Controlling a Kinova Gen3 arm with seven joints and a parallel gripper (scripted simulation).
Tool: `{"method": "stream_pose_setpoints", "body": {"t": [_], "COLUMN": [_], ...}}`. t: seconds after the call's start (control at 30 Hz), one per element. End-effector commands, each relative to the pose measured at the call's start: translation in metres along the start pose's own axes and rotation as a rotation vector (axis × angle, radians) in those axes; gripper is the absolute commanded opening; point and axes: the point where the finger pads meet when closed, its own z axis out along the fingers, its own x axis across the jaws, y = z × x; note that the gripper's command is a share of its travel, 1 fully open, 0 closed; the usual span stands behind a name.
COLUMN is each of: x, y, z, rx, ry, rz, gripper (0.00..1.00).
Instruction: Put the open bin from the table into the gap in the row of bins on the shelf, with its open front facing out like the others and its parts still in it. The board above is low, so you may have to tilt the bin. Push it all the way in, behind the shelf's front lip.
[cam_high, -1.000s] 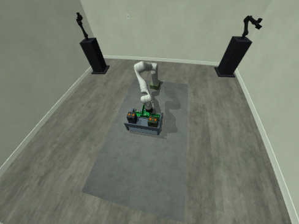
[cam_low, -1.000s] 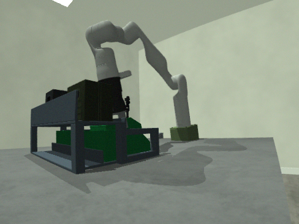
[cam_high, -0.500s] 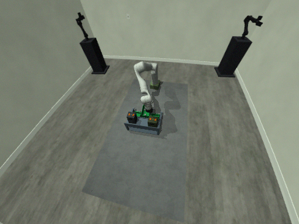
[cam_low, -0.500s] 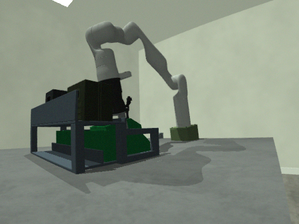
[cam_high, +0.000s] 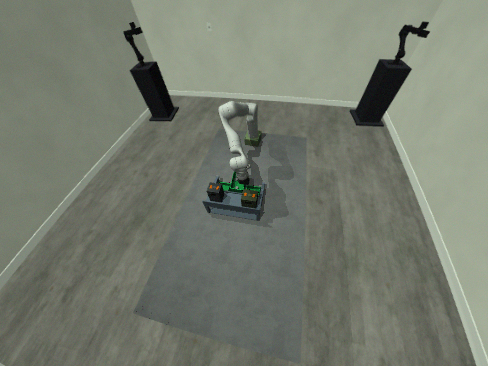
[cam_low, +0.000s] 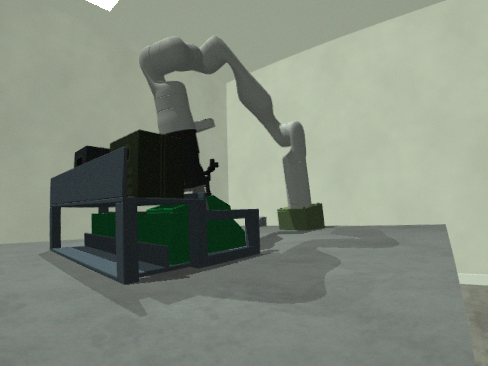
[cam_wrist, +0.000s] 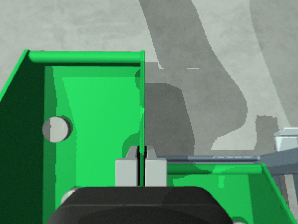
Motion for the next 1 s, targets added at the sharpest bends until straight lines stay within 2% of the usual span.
{"method": "stream_pose_setpoints", "body": {"t": [0.0, 0.97], "x": [0.0001, 0.0001], "y": [0.0005, 0.0025], "z": [-0.0005, 0.0066], "rx": [-0.002, -0.002], "ry": [0.000, 0.000], "rz": [0.000, 0.000], "gripper": [0.00, 0.00]}}
